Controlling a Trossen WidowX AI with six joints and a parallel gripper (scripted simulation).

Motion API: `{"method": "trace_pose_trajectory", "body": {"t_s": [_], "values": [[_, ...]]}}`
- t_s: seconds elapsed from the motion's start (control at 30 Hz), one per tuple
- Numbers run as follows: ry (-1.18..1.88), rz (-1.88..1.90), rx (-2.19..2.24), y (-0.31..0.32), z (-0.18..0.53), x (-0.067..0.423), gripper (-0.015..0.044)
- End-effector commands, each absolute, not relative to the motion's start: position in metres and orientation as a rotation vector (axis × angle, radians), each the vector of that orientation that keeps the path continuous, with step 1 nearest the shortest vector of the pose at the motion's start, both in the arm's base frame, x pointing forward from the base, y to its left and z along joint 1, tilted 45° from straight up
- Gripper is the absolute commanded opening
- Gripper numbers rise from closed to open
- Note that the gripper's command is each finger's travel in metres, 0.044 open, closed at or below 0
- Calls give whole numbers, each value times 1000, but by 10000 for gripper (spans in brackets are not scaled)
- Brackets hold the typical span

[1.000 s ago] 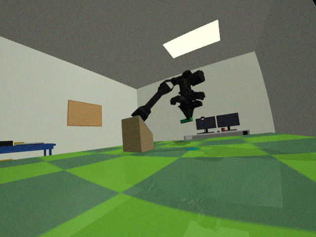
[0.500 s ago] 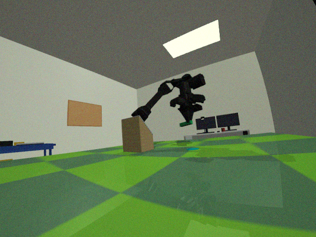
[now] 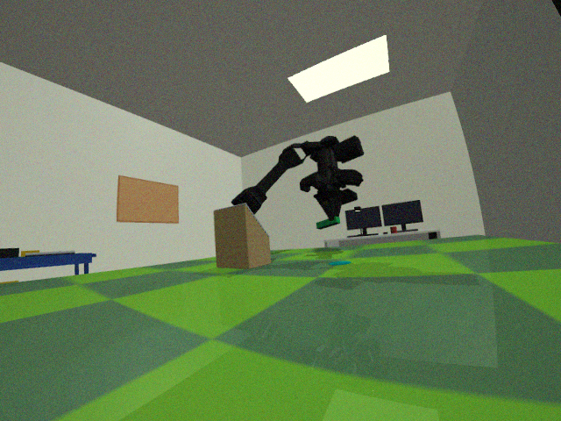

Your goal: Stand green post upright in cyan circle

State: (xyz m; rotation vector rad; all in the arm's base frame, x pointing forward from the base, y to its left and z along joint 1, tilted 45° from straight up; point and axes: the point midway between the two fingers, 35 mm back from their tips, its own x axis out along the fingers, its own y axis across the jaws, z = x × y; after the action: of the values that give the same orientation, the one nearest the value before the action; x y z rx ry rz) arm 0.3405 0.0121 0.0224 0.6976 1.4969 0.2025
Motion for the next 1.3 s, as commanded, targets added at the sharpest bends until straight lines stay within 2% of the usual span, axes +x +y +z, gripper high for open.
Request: {"method": "trace_pose_trajectory", "body": {"t_s": [0.0, 1.27], "values": [[1494, 182, 683, 13, 17, 339, 23], [1351, 36, 547, 18, -11, 346, 23]]}}
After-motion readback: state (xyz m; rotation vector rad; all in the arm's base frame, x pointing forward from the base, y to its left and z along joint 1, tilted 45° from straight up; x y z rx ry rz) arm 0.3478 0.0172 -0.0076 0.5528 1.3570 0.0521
